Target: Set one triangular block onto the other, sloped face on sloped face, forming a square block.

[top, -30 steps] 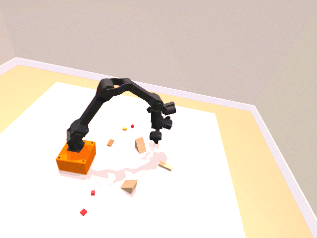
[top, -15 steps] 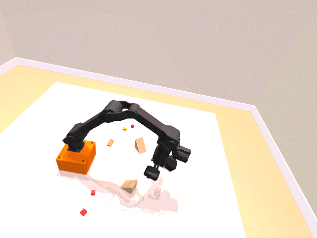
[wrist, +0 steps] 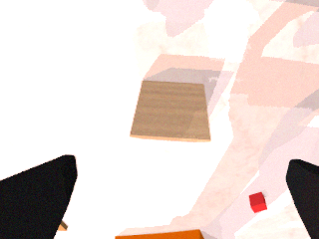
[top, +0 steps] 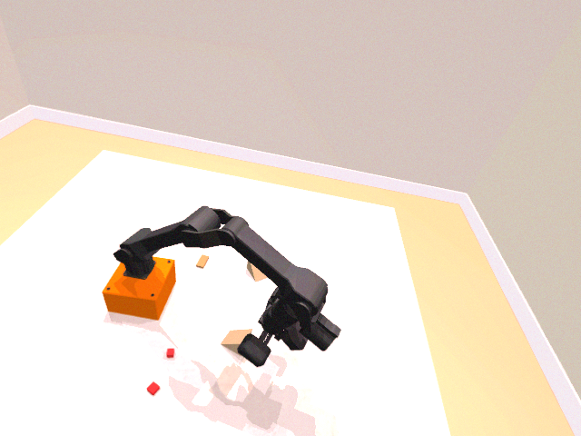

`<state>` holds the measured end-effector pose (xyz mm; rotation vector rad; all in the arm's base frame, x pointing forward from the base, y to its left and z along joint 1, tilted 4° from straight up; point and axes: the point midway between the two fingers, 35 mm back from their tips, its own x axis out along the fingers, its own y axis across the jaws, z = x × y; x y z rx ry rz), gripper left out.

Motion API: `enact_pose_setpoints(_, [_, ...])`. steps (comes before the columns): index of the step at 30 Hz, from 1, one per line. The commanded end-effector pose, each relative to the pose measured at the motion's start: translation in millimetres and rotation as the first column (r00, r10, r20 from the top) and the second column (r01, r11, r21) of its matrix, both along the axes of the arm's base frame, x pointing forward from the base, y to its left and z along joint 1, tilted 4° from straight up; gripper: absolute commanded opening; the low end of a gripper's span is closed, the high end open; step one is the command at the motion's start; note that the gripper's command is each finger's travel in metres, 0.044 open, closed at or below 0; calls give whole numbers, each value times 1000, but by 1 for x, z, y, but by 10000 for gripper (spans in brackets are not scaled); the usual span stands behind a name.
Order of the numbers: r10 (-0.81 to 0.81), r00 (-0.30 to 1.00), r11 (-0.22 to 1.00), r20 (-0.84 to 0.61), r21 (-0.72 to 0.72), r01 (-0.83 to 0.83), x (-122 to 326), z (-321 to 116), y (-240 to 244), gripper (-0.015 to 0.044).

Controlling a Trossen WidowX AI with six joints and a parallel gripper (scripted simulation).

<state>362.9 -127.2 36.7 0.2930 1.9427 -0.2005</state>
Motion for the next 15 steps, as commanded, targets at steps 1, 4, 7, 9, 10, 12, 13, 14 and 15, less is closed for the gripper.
enact_pose_setpoints(1, [-3,1000,1000,-14,9,3,-3,-6,-1,440])
enact_pose_setpoints(4, [-4,1000,1000,-17,8,4,-4,-11,0,440])
enact_pose_setpoints(7, [-4,1000,1000,-20,7,5,-5,-16,1,440])
enact_pose_setpoints(9, [-5,1000,1000,-22,6,5,-6,-19,1,440])
enact_pose_setpoints(10, [-5,1000,1000,-23,5,5,-6,-20,1,440])
enact_pose_setpoints(12, [-6,1000,1000,-25,4,6,-7,-23,2,440])
enact_pose_setpoints(13, [-6,1000,1000,-26,4,6,-8,-25,2,440])
enact_pose_setpoints(14, [-6,1000,1000,-27,3,6,-8,-26,2,440])
enact_pose_setpoints(15, [-7,1000,1000,-28,3,7,-9,-28,2,440])
